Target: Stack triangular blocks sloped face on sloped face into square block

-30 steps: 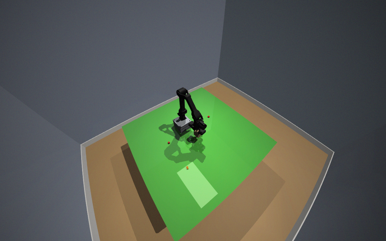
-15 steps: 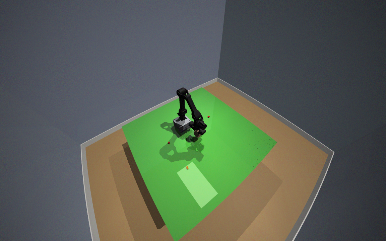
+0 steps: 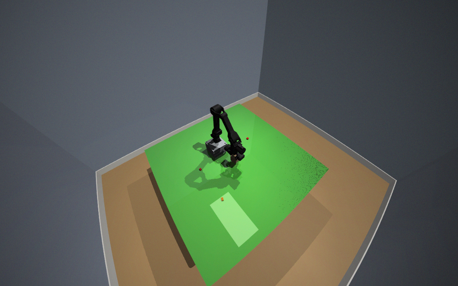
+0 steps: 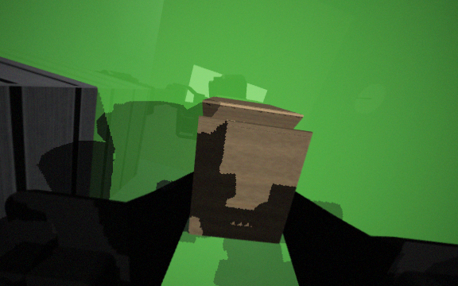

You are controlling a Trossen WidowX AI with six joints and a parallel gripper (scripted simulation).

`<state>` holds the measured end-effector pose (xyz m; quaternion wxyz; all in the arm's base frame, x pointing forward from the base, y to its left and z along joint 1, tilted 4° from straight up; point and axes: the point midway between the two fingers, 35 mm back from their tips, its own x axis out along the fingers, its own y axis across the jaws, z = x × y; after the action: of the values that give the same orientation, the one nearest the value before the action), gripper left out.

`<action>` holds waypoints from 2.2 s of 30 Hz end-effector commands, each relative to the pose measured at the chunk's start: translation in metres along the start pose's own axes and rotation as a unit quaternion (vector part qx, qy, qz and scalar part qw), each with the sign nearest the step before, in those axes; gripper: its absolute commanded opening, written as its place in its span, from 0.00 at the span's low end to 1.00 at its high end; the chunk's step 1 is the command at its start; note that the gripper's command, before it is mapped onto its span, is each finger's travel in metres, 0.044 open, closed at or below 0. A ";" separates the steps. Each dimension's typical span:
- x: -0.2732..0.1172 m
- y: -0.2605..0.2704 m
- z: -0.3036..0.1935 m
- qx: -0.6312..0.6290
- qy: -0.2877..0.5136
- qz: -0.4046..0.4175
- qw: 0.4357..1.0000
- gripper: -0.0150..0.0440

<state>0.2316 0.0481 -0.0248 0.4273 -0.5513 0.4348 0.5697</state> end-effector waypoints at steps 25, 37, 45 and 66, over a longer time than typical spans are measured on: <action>0.010 0.000 0.004 0.003 -0.003 0.000 1.000 0.25; 0.011 0.001 0.005 0.003 -0.003 0.000 1.000 0.25; 0.012 0.001 0.004 0.001 -0.001 0.001 1.000 0.25; 0.012 0.001 0.004 0.001 -0.001 0.001 1.000 0.83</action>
<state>0.2292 0.0520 -0.0366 0.4276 -0.5500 0.4357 0.5700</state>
